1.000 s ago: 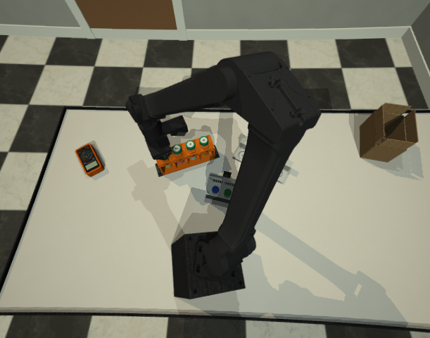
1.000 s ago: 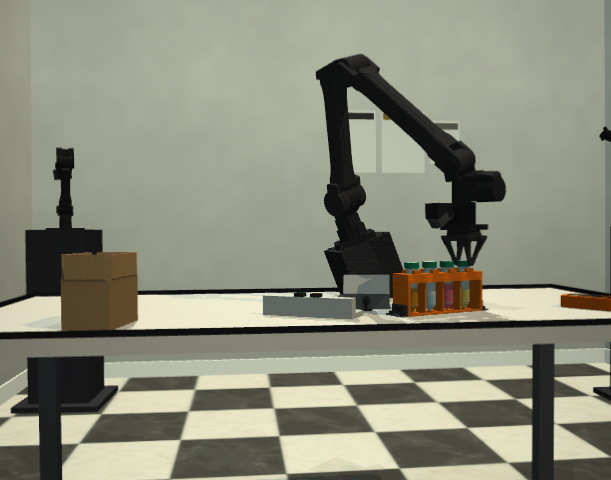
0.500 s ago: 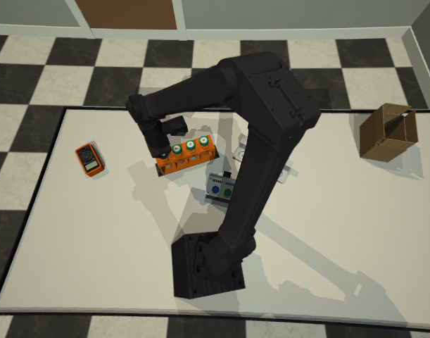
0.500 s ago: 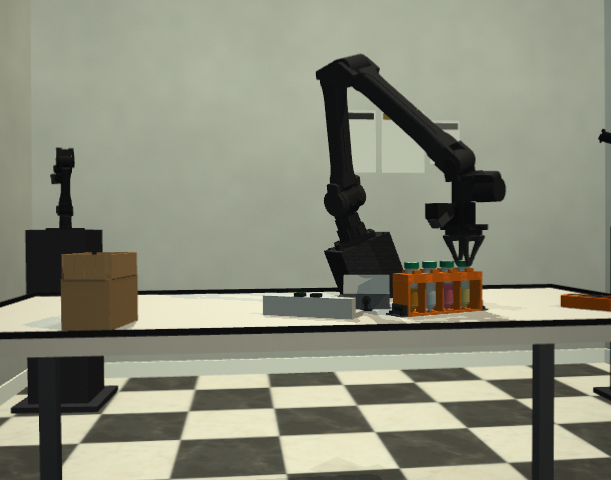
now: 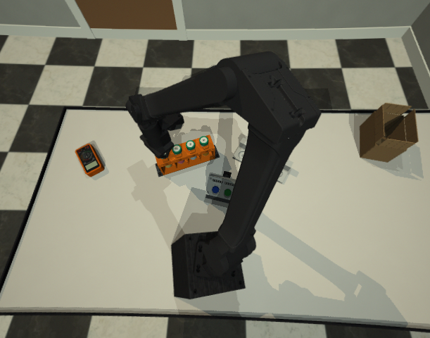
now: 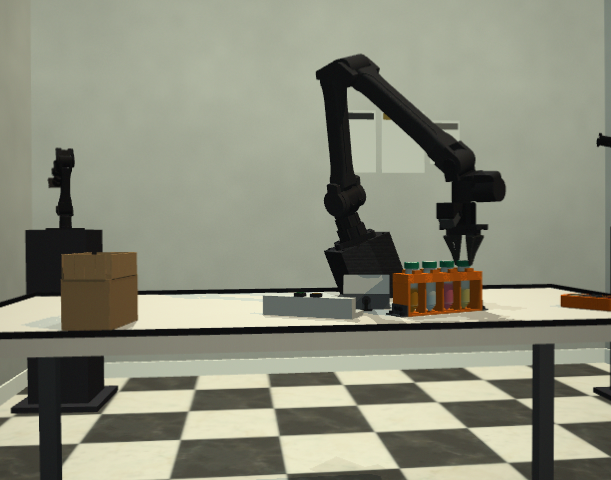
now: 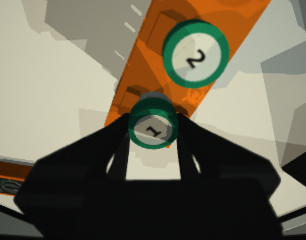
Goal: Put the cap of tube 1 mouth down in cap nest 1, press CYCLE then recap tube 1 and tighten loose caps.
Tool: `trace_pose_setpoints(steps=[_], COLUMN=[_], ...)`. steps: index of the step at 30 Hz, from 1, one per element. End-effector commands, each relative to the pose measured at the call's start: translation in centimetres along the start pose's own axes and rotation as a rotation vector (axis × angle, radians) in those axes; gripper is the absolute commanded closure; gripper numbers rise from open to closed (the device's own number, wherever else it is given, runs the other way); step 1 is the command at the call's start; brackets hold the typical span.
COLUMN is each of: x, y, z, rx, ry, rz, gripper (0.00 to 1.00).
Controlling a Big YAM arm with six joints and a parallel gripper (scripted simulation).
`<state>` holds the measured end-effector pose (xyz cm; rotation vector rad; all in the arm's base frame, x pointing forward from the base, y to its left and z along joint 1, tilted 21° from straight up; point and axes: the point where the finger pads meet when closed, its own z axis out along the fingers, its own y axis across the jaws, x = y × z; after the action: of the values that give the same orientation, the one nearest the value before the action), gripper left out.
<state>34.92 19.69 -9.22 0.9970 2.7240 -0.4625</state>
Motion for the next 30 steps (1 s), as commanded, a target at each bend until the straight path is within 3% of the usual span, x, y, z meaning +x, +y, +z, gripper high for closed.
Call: trace_pose_setpoints(steps=[1, 11, 13, 28, 30], x=[-0.64, -0.71, -0.71, -0.75, -0.75], y=[1.04, 1.16, 1.16, 1.28, 1.28], z=[-0.62, -0.82, -0.82, -0.97, -0.97], rx=[-0.034, -0.035, -0.035, -0.03, -0.03], ry=[-0.011, -0.02, -0.02, -0.036, -0.036], rz=[-0.236, -0.724, -0.724, -1.468, -1.468], gripper=[1.0, 1.0, 1.0, 1.0, 1.0])
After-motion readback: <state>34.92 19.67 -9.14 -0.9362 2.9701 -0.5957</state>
